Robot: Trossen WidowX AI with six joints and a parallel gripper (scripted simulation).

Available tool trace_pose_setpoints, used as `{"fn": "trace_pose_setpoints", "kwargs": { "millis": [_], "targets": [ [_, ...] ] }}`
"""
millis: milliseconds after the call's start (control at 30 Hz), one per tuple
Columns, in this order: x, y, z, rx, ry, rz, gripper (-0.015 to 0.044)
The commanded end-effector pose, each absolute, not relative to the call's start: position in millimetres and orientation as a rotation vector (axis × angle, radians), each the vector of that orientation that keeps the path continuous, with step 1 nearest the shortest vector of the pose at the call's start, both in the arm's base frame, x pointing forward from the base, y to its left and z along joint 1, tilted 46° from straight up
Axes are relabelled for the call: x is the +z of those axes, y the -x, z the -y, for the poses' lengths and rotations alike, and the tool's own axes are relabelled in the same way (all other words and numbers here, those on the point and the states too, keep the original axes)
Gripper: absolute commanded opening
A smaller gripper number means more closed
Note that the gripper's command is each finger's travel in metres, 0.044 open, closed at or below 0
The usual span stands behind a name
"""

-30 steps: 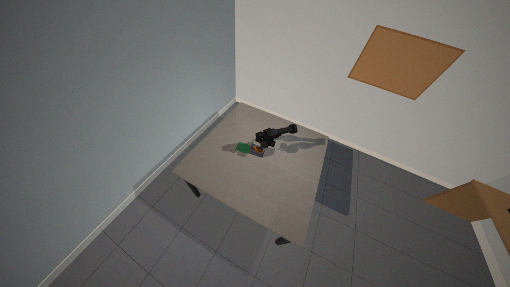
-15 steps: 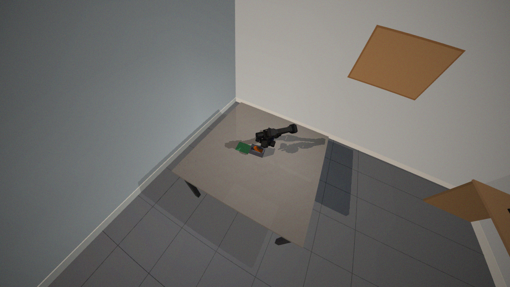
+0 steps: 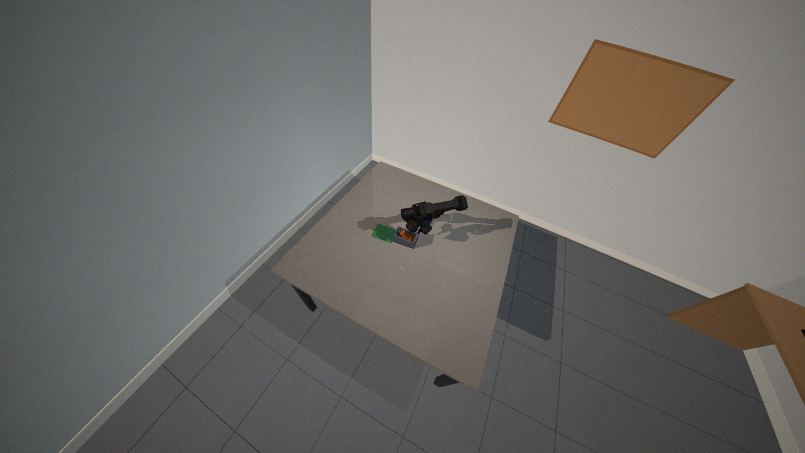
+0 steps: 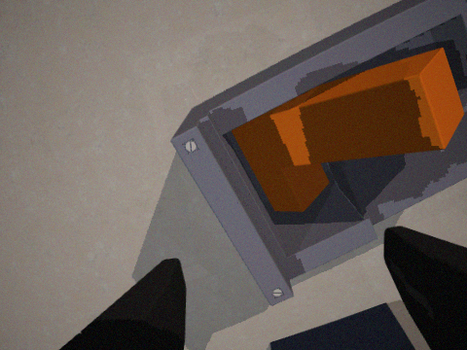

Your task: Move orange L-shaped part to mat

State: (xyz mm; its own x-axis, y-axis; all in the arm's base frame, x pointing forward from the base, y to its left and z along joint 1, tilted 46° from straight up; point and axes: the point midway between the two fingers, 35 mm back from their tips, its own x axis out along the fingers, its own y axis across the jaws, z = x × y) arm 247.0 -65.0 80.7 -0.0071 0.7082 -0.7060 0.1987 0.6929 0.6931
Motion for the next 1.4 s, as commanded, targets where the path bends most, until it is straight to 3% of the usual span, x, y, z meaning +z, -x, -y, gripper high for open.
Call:
{"fn": "trace_pose_setpoints", "kwargs": {
  "millis": [0,300,1367],
  "targets": [
    [68,-253,82,0.135,-1.079,-1.685,0.0280],
    [42,-261,109,-0.580,-1.638,-1.779,0.0280],
    [13,-262,81,-0.589,-1.646,-1.778,0.0280]
  ]
}}
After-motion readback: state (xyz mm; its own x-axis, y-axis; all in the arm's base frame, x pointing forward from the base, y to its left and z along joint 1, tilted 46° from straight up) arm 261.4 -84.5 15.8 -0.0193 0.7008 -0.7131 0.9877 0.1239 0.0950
